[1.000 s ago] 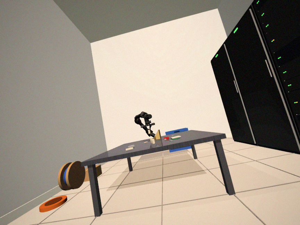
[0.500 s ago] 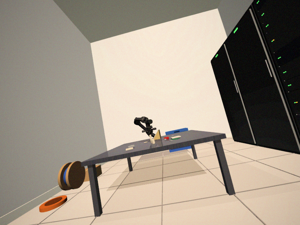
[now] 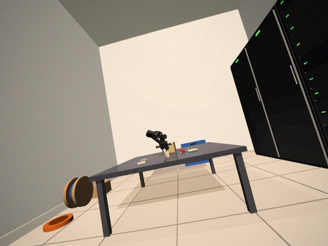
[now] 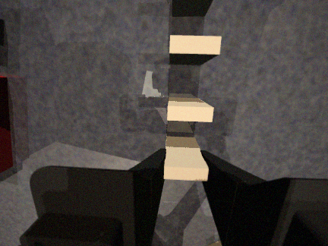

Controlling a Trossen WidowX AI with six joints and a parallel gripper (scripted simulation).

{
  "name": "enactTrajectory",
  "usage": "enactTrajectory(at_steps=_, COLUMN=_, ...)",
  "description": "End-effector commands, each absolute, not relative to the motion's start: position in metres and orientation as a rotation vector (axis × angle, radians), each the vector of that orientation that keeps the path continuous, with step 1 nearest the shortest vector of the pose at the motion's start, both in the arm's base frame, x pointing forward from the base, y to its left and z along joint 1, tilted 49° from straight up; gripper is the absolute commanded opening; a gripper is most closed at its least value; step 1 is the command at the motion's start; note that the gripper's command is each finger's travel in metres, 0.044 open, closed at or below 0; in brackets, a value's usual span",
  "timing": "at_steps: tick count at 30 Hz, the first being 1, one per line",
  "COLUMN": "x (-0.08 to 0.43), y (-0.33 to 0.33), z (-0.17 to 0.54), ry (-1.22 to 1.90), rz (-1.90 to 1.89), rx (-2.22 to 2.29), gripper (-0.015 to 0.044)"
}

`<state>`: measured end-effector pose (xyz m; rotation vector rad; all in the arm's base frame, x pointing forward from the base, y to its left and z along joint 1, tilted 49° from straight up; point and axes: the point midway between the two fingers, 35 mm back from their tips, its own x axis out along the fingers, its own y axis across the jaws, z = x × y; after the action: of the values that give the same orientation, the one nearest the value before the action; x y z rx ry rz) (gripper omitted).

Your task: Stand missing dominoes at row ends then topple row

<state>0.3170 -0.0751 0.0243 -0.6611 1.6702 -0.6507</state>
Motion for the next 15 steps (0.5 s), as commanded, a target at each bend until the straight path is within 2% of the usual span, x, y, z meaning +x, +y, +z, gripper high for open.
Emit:
enactTrajectory(at_steps=1, x=0.3165, y=-0.0767, z=0.0238, ry=1.67, rz=-0.651, rx=-0.668, gripper=0.0107)
enactTrajectory(at_steps=4, x=0.3165, y=-0.0767, z=0.0238, ry=1.67, rz=-0.651, rx=-0.668, gripper=0.0107)
enactTrajectory(at_steps=15, x=0.3165, y=-0.0767, z=0.0238, ry=1.67, rz=-0.651, rx=-0.668, gripper=0.0396)
